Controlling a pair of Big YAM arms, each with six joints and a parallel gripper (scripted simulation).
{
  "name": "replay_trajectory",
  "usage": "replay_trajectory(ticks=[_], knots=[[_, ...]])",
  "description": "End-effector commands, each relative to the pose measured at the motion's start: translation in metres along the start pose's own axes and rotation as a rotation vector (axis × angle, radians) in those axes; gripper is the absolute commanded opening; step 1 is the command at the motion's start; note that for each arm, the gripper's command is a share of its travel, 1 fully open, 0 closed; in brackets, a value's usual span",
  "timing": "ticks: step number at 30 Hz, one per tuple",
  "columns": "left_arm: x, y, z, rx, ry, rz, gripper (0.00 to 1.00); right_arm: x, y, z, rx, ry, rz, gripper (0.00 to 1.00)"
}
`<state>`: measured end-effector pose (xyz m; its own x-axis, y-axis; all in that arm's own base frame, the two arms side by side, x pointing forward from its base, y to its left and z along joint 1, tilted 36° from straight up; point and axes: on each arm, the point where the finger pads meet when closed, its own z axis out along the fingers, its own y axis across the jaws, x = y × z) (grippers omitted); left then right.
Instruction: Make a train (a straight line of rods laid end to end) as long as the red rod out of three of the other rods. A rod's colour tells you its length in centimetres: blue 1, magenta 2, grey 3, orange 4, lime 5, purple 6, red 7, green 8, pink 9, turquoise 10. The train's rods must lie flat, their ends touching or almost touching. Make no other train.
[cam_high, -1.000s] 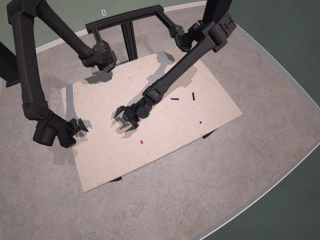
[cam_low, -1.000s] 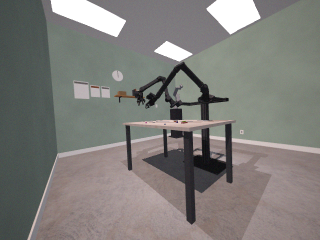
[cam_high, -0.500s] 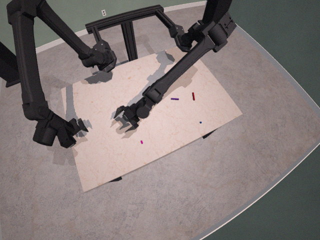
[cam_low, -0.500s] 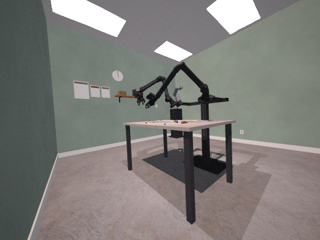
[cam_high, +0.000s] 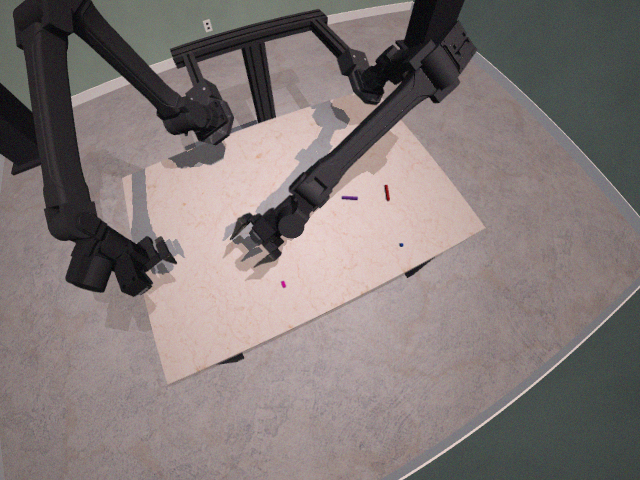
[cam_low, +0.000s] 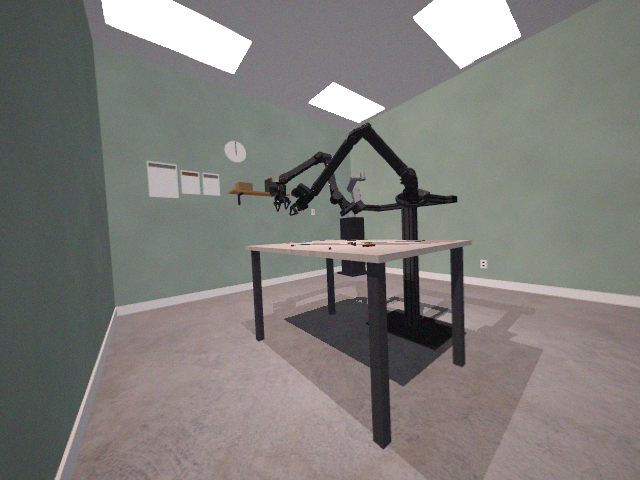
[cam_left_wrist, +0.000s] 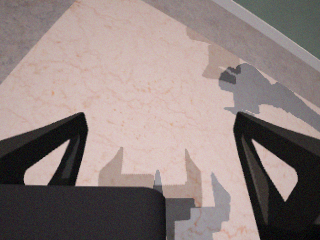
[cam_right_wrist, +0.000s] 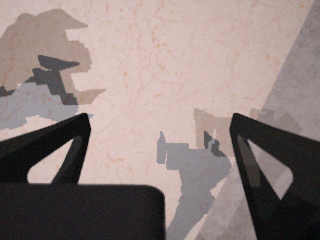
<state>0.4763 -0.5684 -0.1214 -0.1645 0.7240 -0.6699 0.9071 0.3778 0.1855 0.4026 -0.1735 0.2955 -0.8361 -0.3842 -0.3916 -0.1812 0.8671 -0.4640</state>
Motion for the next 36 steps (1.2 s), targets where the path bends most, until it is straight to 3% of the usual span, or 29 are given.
replay_trajectory(ticks=[1, 12, 18, 24, 26, 31, 36], knots=[[-0.002, 0.046, -0.015, -0.05, -0.012, -0.049, 1.0, -0.01, -0.009, -0.01, 0.021, -0.025, 0.003, 1.0], [-0.003, 0.125, -0.051, -0.14, -0.037, -0.127, 1.0, -0.01, -0.009, -0.01, 0.021, -0.025, 0.003, 1.0], [0.002, 0.196, -0.091, -0.227, -0.06, -0.198, 1.0, -0.01, -0.009, -0.01, 0.021, -0.025, 0.003, 1.0], [0.015, 0.277, -0.148, -0.337, -0.087, -0.28, 1.0, -0.01, -0.009, -0.01, 0.021, -0.025, 0.003, 1.0], [0.015, 0.277, -0.148, -0.337, -0.087, -0.28, 1.0, -0.01, -0.009, -0.01, 0.021, -0.025, 0.003, 1.0], [0.035, 0.348, -0.211, -0.446, -0.112, -0.355, 1.0, -0.01, -0.009, -0.01, 0.021, -0.025, 0.003, 1.0], [0.062, 0.417, -0.289, -0.571, -0.138, -0.433, 1.0, -0.01, -0.009, -0.01, 0.021, -0.025, 0.003, 1.0]])
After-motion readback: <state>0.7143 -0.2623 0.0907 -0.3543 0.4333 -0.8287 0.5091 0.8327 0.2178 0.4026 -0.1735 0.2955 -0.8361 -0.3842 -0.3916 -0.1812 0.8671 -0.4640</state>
